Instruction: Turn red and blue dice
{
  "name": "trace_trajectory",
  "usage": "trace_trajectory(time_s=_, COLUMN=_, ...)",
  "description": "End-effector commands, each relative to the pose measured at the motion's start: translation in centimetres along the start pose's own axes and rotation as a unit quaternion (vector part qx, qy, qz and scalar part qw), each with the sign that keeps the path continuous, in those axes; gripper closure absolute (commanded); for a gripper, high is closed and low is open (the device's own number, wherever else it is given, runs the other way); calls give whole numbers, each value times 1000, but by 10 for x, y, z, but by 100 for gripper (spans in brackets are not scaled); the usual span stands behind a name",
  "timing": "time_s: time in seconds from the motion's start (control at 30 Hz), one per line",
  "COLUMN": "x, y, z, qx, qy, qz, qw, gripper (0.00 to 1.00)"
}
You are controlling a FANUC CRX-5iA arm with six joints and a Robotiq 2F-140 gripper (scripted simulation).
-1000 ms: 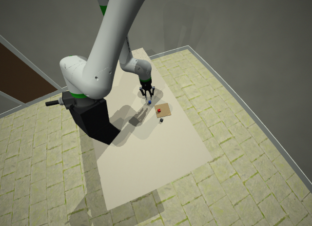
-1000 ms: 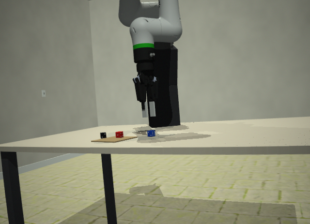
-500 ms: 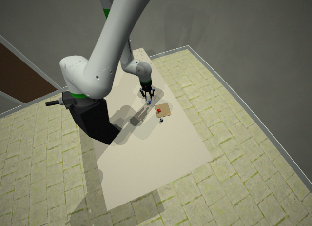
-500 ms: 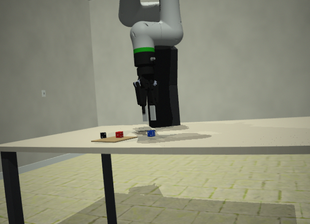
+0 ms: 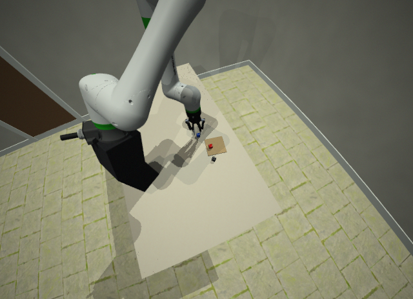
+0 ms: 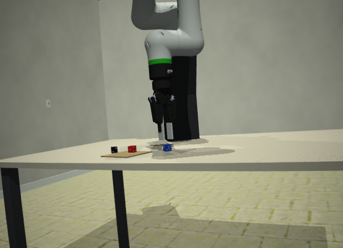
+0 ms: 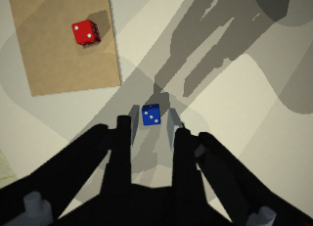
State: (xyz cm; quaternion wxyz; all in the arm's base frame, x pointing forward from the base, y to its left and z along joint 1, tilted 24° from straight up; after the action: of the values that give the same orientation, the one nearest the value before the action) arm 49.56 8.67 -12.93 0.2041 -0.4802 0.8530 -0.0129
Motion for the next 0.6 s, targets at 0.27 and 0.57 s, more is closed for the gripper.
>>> trace_trajectory(time_s=0.27, x=0, y=0, z=9, qx=1, qy=0, qz=0, qw=1000, gripper=75)
trace_trajectory(time_s=0.57, x=0, y=0, z=9, qx=1, qy=0, qz=0, qw=1000, gripper=75)
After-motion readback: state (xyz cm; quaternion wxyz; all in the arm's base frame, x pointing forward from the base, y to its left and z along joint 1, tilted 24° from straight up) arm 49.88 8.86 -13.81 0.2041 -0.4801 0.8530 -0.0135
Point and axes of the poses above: the point where the finger pads meet when closed, its own z axis out along the fingers, its own y axis across the jaws, x = y × z, the point moved 8 cm from there along -z, back along the fingers, and after that the axes turned 2 degrees about z, right-handed, at the moved point
